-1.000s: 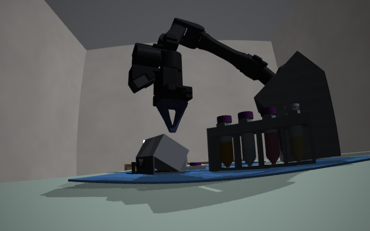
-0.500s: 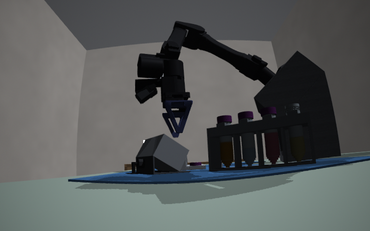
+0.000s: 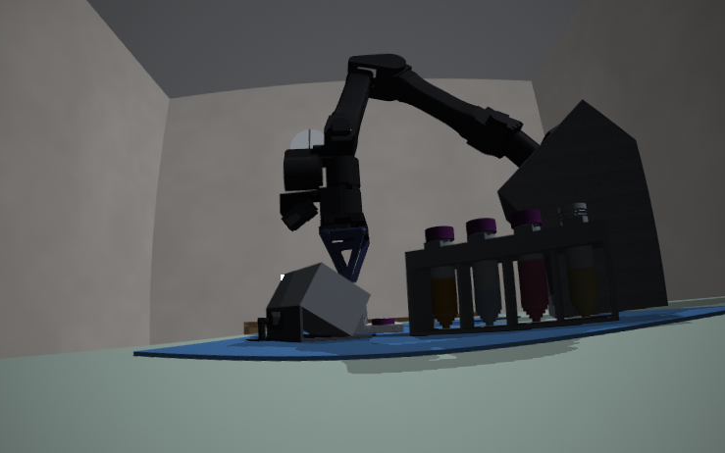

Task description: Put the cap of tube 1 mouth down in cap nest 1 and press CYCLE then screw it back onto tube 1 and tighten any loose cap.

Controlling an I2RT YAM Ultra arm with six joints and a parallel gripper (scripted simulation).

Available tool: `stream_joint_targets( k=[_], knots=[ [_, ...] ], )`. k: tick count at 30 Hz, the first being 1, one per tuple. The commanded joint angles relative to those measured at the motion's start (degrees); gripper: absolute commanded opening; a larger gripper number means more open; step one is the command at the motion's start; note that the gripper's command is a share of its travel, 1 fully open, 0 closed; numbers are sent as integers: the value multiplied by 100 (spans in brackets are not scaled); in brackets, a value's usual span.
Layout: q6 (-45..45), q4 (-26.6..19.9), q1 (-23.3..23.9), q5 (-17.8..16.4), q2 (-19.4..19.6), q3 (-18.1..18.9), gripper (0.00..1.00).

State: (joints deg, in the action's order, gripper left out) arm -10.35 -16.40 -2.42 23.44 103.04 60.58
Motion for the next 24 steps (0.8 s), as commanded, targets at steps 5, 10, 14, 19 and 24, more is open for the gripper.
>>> stream_joint_targets(
  k=[5, 10, 14, 19, 24],
  knots=[
    [941, 268, 732, -601, -347, -165, 100],
    [962, 270, 756, -615, -352, -166, 100],
    [962, 270, 757, -615, -352, -165, 100],
    [961, 268, 756, -615, -352, -164, 100],
    [962, 268, 756, -615, -352, -164, 100]
  ],
)
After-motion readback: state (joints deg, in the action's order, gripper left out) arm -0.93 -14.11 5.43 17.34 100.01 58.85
